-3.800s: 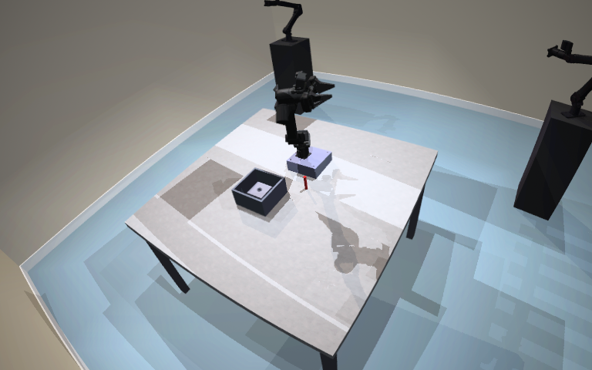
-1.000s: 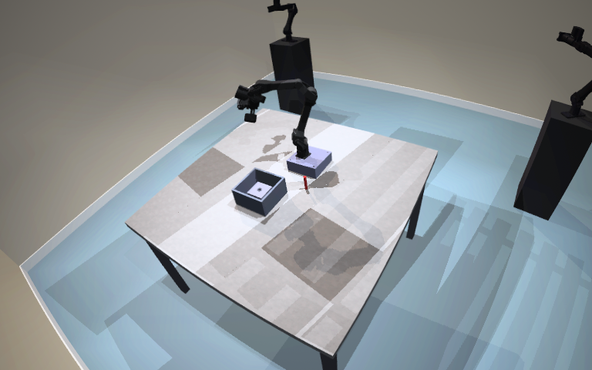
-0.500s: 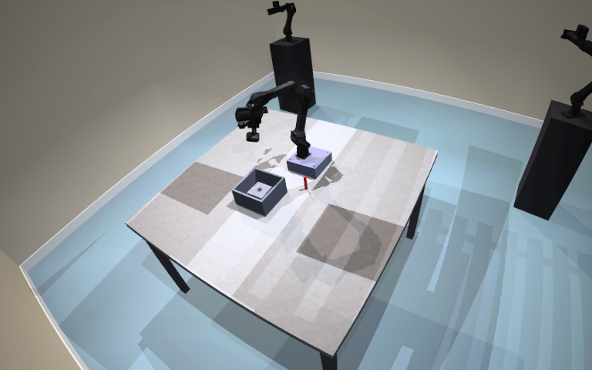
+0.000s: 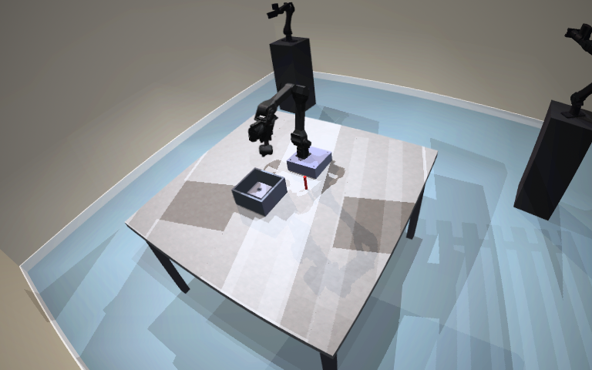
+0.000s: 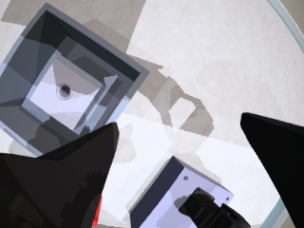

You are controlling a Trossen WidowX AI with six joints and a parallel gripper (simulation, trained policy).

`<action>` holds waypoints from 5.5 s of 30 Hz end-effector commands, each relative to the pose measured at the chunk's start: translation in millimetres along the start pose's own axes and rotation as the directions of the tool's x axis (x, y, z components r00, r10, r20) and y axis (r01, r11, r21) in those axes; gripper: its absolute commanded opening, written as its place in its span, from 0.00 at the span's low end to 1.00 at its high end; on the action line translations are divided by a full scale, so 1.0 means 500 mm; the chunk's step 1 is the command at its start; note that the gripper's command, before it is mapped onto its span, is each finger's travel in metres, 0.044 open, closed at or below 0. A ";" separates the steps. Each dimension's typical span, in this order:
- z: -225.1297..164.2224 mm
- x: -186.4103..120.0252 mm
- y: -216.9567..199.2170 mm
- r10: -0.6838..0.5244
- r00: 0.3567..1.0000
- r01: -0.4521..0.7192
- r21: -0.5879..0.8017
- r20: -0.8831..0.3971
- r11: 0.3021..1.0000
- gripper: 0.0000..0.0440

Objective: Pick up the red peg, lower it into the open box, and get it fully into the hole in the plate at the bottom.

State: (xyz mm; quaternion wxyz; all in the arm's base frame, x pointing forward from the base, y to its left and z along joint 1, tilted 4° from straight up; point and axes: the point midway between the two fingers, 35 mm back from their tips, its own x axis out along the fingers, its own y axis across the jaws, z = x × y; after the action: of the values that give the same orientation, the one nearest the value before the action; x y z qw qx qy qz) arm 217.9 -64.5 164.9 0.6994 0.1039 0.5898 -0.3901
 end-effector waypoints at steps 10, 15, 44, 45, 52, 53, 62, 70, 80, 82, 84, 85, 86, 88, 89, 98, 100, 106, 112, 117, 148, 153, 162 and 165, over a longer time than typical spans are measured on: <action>-0.137 -0.025 0.114 0.067 0.991 -0.066 0.008 -0.120 0.998 1.00; -0.198 -0.029 0.146 0.066 0.983 -0.065 0.014 -0.170 0.998 1.00; -0.403 0.097 0.290 0.144 0.965 -0.153 -0.025 -0.218 0.988 1.00; -0.405 0.105 0.294 0.151 0.965 -0.160 -0.025 -0.217 0.987 1.00; -0.420 0.149 0.313 0.168 0.960 -0.181 -0.039 -0.223 0.983 0.86; -0.422 0.154 0.313 0.166 0.960 -0.179 -0.041 -0.226 0.983 0.81; -0.433 0.181 0.313 0.124 0.961 -0.138 -0.042 -0.246 0.989 0.27; -0.417 0.170 0.321 0.110 0.969 -0.123 -0.044 -0.223 0.991 0.00; -0.357 0.102 0.325 0.146 0.977 -0.152 -0.026 -0.157 0.988 0.00; -0.343 0.087 0.325 0.152 0.978 -0.157 -0.019 -0.145 0.987 0.00; -0.328 0.073 0.324 0.159 0.978 -0.162 -0.009 -0.132 0.987 0.00; -0.320 0.065 0.324 0.163 0.979 -0.164 -0.002 -0.126 0.986 0.00; -0.312 0.058 0.324 0.166 0.979 -0.167 0.005 -0.120 0.986 0.00; -0.295 0.044 0.324 0.173 0.979 -0.172 0.021 -0.108 0.985 0.00; -0.287 0.038 0.324 0.176 0.979 -0.174 0.031 -0.102 0.984 0.00; -0.202 0.008 0.315 0.185 0.981 -0.176 0.137 -0.057 0.975 0.00; -0.182 0.007 0.313 0.186 0.981 -0.177 0.160 -0.047 0.971 0.00; -0.120 0.015 0.305 0.185 0.982 -0.174 0.218 -0.028 0.960 0.00; -0.061 0.036 0.298 0.182 0.983 -0.173 0.253 -0.016 0.952 0.00; -0.016 0.063 0.292 0.183 0.983 -0.173 0.262 -0.015 0.950 0.00; 0.082 0.205 0.322 0.262 0.953 -0.246 0.117 -0.150 0.962 0.55; 0.114 0.191 0.341 0.292 0.941 -0.273 0.126 -0.170 0.954 0.83; 0.173 0.147 0.392 0.387 0.905 -0.366 0.138 -0.176 0.920 1.00; 0.190 0.132 0.411 0.422 0.891 -0.403 0.137 -0.165 0.905 1.00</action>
State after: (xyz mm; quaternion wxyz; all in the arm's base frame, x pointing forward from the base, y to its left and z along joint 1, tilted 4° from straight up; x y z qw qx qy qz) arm 380.8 -27.8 48.7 0.6520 0.2646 0.6461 -0.2958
